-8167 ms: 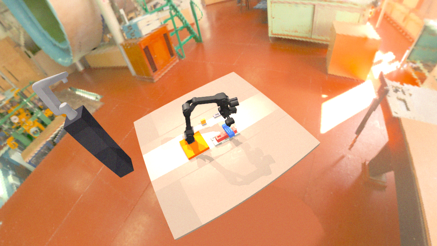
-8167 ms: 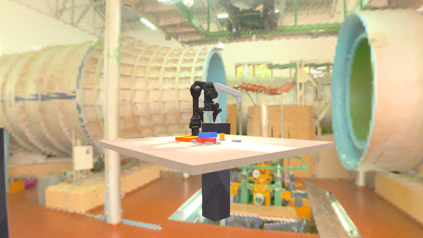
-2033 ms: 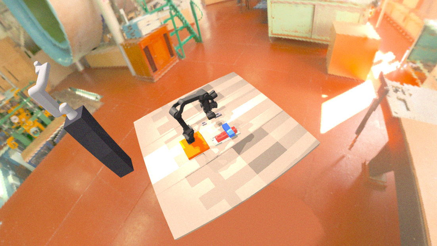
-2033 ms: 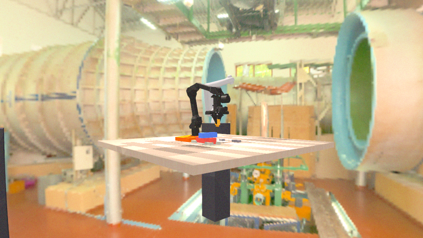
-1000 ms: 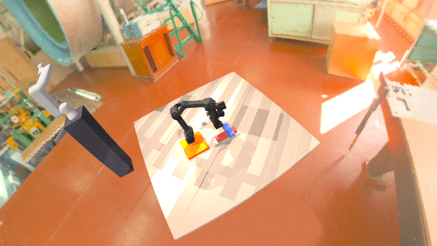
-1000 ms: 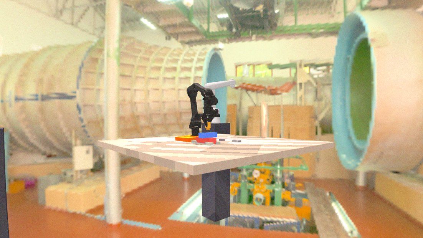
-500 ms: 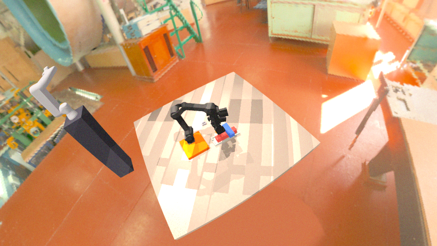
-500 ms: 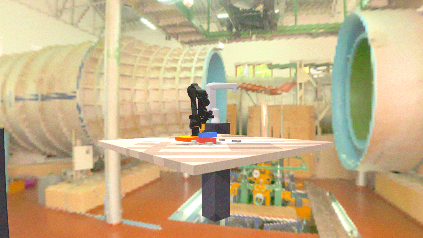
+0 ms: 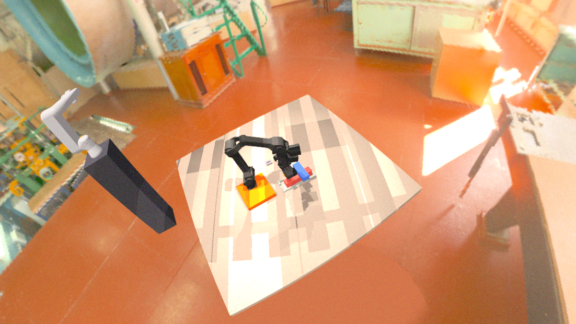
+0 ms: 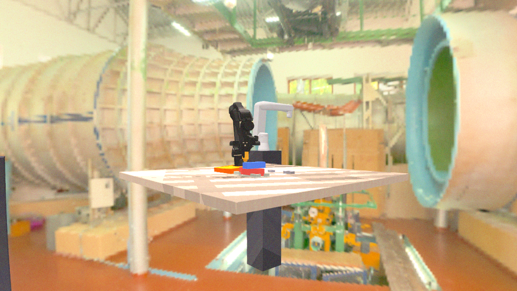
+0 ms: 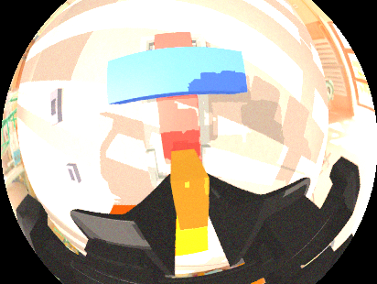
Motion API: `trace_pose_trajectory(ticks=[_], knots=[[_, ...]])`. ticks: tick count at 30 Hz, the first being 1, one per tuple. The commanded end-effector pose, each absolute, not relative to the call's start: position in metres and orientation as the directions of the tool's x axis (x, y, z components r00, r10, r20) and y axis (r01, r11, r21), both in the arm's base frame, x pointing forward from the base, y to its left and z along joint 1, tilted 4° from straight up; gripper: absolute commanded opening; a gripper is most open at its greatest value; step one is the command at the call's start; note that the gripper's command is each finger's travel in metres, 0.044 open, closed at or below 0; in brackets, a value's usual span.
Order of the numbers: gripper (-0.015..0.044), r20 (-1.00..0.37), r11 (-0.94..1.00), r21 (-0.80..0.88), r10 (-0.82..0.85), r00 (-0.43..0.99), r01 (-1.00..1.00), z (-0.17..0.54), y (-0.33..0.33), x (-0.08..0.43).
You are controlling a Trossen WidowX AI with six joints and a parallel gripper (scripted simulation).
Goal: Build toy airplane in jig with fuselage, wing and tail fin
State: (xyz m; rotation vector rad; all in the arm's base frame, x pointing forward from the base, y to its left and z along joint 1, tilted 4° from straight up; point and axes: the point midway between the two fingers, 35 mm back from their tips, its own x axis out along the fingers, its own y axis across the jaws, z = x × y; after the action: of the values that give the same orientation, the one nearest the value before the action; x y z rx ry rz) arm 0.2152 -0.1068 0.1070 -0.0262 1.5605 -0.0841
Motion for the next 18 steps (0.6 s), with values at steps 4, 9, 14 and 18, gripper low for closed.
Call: trace_pose_trajectory(ticks=[4, 9, 14, 18], knots=[[0.0067, -0.997, 0.997, -0.074, -0.074, 0.006, 0.033, 0.107, -0.107, 0.215], [0.0067, -0.997, 0.997, -0.074, -0.074, 0.006, 0.033, 0.101, -0.108, 0.215], [0.0067, -0.997, 0.997, -0.074, -0.074, 0.006, 0.033, 0.093, -0.109, 0.216], [0.0067, -0.997, 0.997, -0.074, -0.074, 0.006, 0.033, 0.086, -0.110, 0.216]])
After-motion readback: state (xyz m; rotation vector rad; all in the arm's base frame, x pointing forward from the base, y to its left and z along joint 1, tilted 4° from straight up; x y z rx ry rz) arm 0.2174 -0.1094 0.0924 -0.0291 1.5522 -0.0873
